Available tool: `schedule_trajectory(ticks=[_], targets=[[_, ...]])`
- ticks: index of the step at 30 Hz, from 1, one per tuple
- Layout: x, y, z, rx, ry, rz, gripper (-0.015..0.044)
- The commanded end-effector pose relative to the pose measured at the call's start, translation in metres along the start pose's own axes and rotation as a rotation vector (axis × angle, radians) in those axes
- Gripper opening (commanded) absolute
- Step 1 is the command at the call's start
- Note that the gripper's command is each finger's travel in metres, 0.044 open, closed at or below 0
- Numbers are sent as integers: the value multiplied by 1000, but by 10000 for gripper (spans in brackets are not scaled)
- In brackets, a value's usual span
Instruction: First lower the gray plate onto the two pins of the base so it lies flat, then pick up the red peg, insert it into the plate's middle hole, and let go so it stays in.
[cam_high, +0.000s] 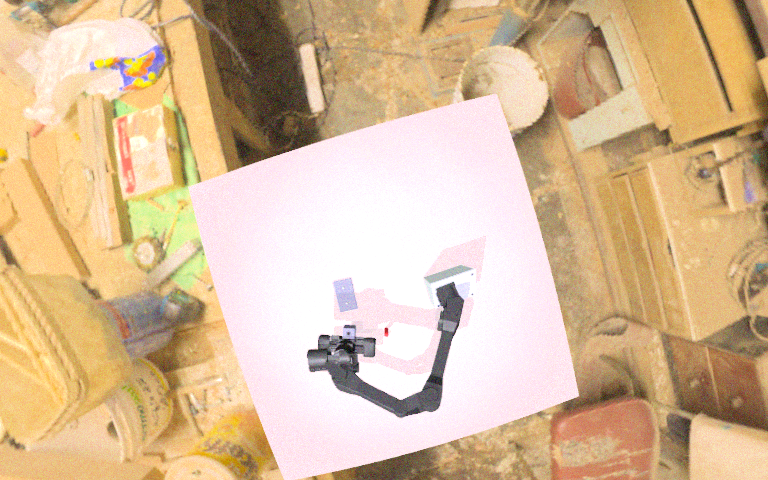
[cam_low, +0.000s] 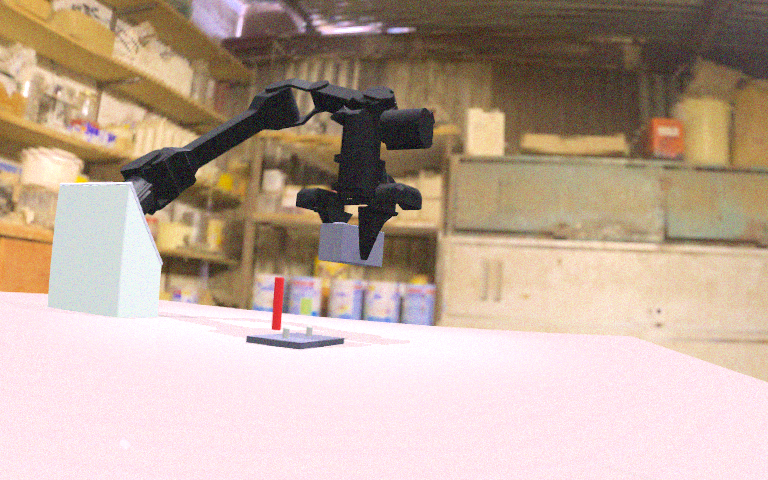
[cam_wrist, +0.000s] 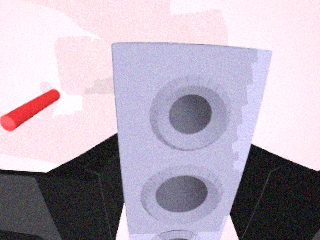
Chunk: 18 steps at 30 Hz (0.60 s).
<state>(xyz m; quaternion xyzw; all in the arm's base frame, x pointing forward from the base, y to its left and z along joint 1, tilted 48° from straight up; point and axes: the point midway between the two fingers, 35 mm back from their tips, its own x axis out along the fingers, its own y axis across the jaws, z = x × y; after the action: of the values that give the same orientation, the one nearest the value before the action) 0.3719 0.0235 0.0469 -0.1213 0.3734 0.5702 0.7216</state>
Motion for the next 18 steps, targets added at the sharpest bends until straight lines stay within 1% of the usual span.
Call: schedule_trajectory(ticks=[1, 7, 18], targets=[[-15, 0, 1, -8, 0, -10, 0], [-29, 2, 1, -8, -3, -9, 0], [-15, -10, -24, -56, -1, -10, 0]])
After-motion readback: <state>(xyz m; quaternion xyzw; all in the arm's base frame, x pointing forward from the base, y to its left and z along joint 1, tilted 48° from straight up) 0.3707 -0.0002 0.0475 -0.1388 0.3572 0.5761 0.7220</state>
